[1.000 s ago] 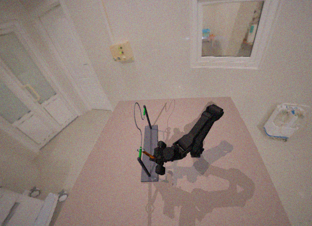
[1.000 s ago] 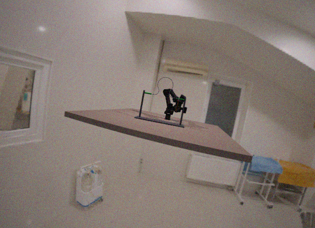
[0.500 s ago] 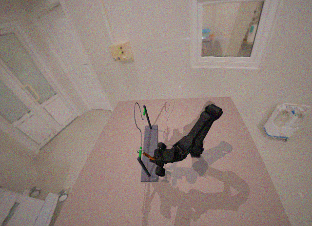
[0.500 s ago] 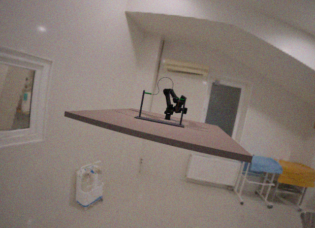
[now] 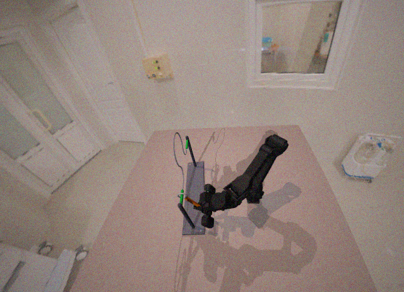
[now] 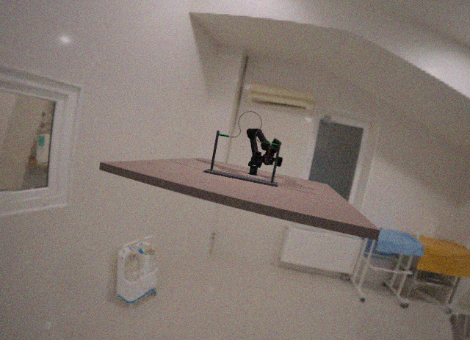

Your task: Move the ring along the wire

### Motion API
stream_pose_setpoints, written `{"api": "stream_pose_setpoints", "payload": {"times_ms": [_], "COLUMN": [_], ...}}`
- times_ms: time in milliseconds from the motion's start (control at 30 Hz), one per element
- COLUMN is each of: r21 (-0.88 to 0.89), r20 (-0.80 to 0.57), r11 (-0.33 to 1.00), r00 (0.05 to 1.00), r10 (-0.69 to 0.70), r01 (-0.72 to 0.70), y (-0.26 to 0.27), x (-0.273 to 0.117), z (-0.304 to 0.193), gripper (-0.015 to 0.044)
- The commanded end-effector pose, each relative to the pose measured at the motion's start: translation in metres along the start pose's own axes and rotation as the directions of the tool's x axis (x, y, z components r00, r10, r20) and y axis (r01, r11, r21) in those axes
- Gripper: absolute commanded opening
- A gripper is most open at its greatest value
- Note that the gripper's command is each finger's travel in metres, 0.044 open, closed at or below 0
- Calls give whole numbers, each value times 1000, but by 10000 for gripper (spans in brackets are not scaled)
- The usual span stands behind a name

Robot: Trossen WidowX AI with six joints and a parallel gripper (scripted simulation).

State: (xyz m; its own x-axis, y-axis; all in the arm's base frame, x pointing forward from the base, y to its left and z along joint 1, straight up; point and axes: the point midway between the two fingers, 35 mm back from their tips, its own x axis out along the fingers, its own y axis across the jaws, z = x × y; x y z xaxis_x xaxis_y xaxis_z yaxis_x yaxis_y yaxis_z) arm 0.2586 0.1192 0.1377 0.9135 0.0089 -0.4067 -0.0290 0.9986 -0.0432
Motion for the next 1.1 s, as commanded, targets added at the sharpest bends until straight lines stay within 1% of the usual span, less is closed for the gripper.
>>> {"api": "stream_pose_setpoints", "payload": {"times_ms": [0,333,867,1067], "r21": [0,1,6,6], "r20": [0,-1,-5,-4], "r11": [1000,1000,1000,1000], "r00": [1000,1000,1000,1000], "r10": [0,0,-2,-2], "r01": [0,0,2,2], "y": [0,0,0,0], "x": [0,-2,-48,-50], "z": [0,0,-1,-1], "gripper": [-97,160,160,160]}}
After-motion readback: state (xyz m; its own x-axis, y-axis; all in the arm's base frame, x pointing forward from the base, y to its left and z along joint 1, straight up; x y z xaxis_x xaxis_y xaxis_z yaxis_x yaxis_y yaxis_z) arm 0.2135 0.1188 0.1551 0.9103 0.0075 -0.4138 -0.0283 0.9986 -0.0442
